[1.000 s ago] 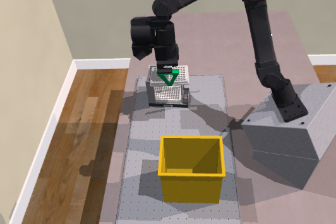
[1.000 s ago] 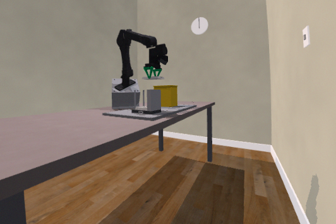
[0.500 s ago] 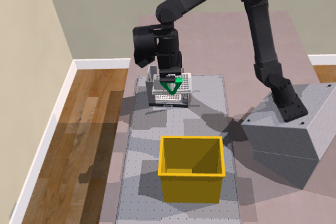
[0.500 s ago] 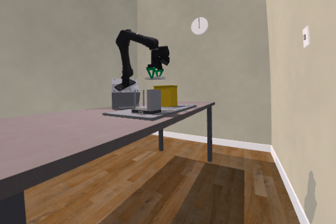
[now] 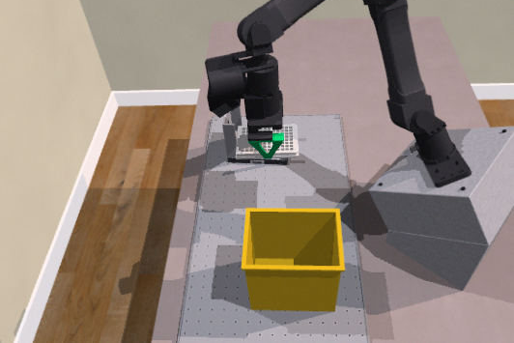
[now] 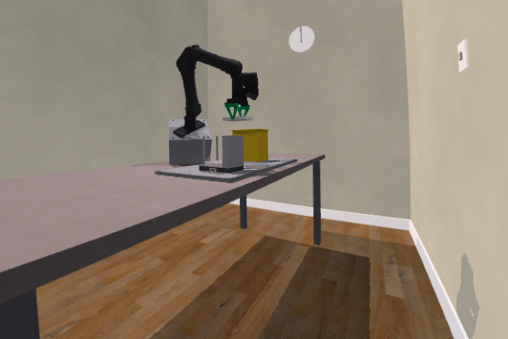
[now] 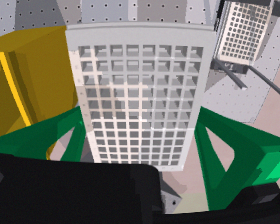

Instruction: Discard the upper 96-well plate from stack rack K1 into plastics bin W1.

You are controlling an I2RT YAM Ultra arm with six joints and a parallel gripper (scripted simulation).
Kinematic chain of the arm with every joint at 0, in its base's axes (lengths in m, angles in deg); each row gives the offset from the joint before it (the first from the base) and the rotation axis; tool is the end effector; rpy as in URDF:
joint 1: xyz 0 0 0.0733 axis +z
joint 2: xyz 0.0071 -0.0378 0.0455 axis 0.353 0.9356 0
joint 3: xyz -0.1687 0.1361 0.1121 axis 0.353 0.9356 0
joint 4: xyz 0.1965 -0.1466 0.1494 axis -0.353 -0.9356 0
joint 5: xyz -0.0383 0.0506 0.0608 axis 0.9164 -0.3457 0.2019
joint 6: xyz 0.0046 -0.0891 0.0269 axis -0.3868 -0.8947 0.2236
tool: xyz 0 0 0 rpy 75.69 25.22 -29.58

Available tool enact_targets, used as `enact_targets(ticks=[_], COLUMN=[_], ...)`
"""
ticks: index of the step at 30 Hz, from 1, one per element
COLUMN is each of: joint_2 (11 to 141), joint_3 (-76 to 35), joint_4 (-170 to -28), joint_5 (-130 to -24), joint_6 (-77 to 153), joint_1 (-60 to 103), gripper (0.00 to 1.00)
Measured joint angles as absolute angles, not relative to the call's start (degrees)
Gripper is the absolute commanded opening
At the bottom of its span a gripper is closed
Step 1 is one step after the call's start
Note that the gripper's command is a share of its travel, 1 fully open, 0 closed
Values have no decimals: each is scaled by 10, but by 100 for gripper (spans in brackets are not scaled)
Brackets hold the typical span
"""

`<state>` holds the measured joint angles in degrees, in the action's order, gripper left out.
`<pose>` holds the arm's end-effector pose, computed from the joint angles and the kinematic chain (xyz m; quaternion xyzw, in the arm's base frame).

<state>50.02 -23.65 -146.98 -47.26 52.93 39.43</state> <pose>0.2932 0.0568 0.2416 0.0097 0.9555 -0.1961 0.2203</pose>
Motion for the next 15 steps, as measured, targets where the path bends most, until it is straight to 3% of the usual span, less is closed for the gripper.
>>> enact_targets(ticks=[15], joint_2=[535], joint_3=[-224], joint_4=[-1472], joint_5=[-448], joint_6=[627], joint_1=[479], gripper=[0])
